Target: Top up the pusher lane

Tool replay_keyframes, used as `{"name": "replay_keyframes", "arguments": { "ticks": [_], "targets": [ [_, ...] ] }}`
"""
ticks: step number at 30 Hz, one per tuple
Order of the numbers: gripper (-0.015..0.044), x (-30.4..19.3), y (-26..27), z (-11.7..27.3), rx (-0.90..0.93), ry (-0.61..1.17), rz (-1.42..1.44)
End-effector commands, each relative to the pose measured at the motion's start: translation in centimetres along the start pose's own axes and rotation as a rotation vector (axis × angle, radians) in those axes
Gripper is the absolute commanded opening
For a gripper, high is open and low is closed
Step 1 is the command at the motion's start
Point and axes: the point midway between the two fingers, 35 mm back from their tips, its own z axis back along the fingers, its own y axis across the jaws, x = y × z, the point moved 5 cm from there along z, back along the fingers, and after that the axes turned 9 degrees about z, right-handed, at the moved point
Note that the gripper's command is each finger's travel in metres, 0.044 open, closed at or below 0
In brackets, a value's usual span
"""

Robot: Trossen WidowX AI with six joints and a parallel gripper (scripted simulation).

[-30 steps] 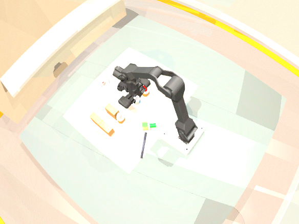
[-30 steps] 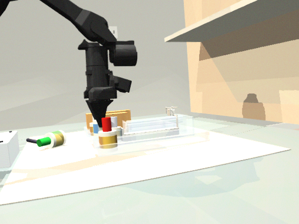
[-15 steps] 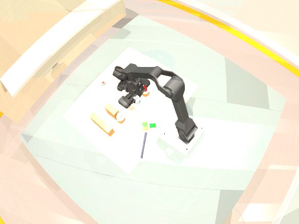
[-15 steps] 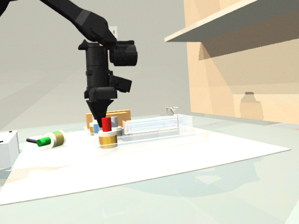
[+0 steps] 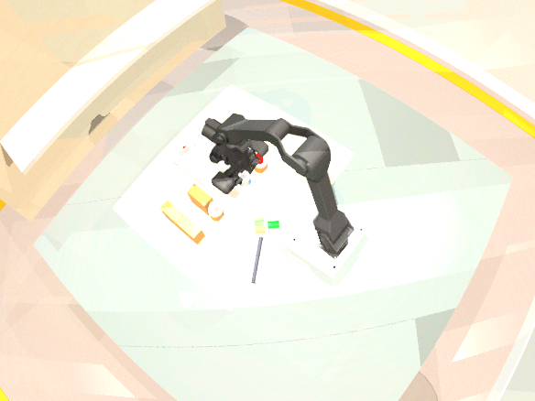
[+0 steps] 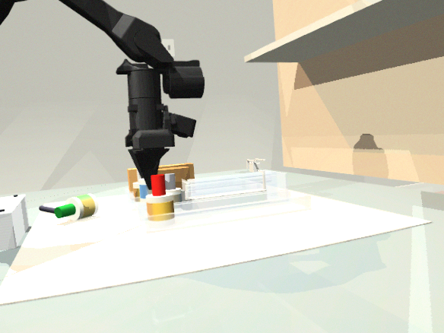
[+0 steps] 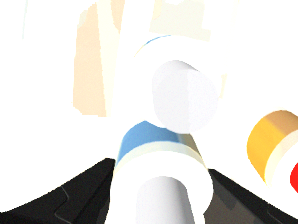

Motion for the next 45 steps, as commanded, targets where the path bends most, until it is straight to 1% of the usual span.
{"name": "replay_keyframes", "arguments": {
  "ticks": [1, 45],
  "targets": [
    [0.0, 0.44, -0.13, 0.12, -0.008, -0.022, -0.001],
    [0.0, 0.7, -0.18, -0.72, -0.008, -0.022, -0.001]
  ]
}}
